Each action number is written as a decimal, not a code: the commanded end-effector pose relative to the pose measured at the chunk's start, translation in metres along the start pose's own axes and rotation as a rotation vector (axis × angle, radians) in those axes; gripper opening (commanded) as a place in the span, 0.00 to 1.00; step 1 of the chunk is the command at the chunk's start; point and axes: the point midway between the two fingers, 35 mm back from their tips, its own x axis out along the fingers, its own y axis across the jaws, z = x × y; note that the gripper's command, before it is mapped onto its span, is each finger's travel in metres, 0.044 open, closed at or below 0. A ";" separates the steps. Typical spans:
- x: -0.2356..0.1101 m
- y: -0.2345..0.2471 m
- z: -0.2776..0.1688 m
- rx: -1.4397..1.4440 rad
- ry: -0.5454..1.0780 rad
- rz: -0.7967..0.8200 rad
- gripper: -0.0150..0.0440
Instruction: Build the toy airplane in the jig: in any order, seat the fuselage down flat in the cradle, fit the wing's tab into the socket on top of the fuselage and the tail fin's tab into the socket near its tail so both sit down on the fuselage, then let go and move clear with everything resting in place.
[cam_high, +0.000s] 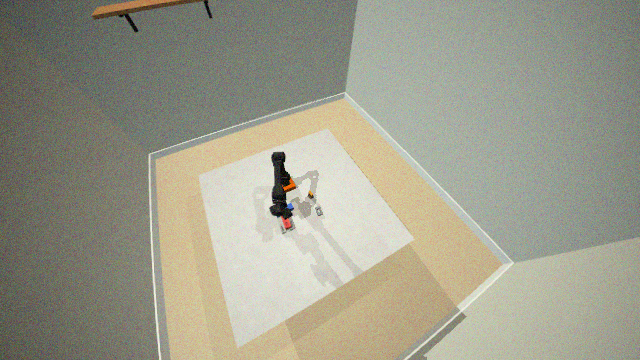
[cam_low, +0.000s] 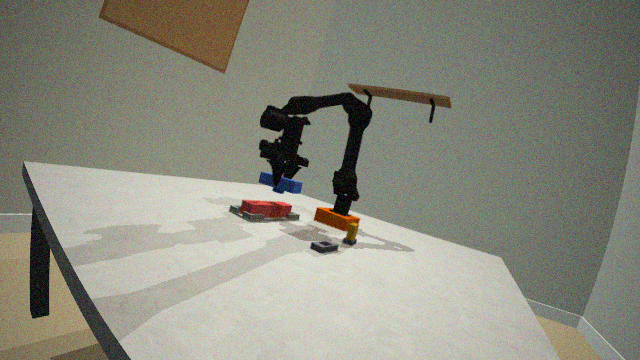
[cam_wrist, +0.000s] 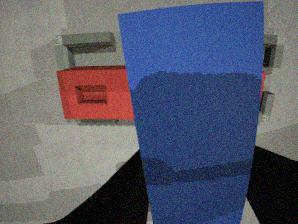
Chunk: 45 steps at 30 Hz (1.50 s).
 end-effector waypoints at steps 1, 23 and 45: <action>0.001 -0.009 0.009 0.073 -0.008 0.003 0.25; 0.003 -0.015 0.013 0.121 -0.008 0.003 0.58; 0.033 -0.014 0.015 0.121 -0.008 0.003 0.58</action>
